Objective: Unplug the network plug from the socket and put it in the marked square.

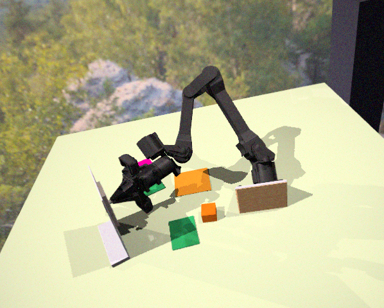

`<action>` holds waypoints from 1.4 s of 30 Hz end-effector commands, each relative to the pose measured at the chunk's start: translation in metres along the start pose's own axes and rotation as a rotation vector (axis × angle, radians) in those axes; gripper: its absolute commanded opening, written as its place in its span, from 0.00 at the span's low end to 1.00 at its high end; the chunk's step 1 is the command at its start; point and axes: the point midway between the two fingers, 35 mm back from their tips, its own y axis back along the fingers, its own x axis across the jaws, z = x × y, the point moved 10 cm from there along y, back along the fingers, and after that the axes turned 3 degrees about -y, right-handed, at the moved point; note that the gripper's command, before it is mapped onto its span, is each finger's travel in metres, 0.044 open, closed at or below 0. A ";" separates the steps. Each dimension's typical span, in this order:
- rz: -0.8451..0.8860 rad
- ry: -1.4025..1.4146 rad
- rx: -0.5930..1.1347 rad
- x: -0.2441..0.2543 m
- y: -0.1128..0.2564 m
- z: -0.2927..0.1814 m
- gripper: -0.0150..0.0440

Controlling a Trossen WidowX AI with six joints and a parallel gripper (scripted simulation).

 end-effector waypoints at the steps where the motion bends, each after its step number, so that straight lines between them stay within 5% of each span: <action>1: -0.002 -0.007 -0.003 0.000 0.001 0.000 0.25; 42: -0.004 -0.007 -0.002 -0.001 0.025 -0.004 0.25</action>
